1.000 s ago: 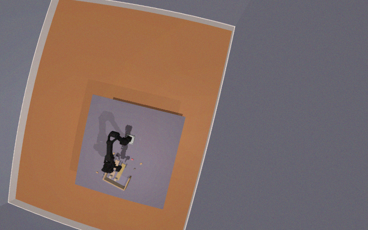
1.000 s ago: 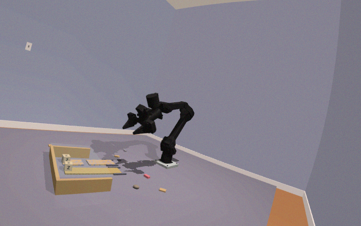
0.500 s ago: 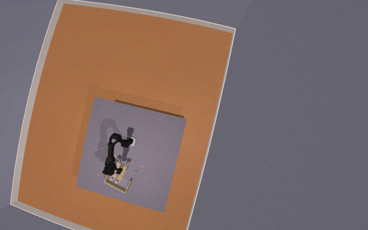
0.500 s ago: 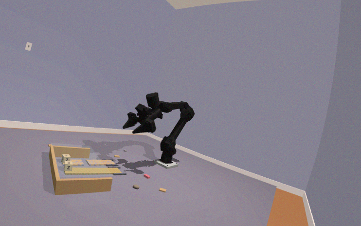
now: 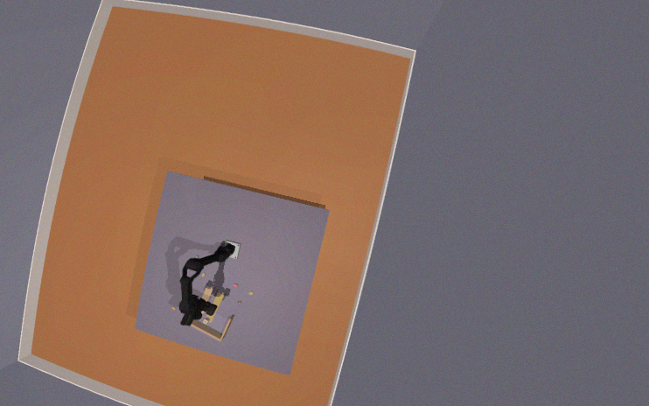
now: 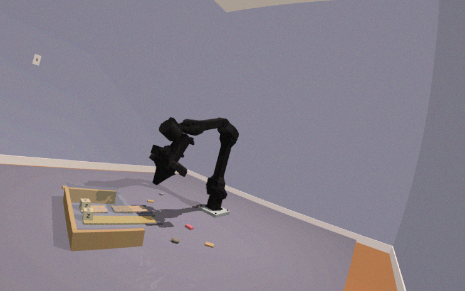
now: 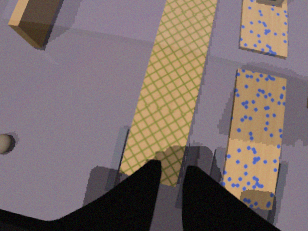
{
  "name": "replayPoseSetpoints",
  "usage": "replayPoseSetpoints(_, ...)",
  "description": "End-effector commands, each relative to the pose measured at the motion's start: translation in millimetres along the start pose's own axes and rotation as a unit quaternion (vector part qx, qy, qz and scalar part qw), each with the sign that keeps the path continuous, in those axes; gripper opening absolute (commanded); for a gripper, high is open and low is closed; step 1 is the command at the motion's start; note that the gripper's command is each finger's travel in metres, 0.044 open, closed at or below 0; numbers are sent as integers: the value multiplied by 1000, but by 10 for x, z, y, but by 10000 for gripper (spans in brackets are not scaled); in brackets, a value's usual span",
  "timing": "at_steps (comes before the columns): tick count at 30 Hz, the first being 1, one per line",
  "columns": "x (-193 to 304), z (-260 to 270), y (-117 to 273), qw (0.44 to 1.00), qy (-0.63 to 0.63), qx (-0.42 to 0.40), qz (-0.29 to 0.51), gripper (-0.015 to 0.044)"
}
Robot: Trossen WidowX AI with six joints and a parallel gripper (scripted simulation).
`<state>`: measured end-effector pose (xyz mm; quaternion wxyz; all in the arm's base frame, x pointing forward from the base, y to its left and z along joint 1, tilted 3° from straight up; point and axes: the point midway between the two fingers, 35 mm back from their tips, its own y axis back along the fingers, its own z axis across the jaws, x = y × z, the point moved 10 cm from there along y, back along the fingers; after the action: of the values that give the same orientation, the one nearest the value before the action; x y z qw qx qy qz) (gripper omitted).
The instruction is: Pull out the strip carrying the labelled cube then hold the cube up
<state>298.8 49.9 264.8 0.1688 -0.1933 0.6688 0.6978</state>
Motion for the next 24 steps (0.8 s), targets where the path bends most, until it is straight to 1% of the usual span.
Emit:
replayPoseSetpoints(1, -188, 31, -288, 995, -18, 10, 97, 0)
replayPoseSetpoints(6, -367, 129, -640, 980, -35, 26, 194, 0)
replayPoseSetpoints(8, -401, 164, -725, 976, -38, 30, 214, 0)
replayPoseSetpoints(15, -401, 167, -746, 975, -38, 30, 217, 0)
replayPoseSetpoints(24, -348, 154, -879, 975, -38, 30, 217, 0)
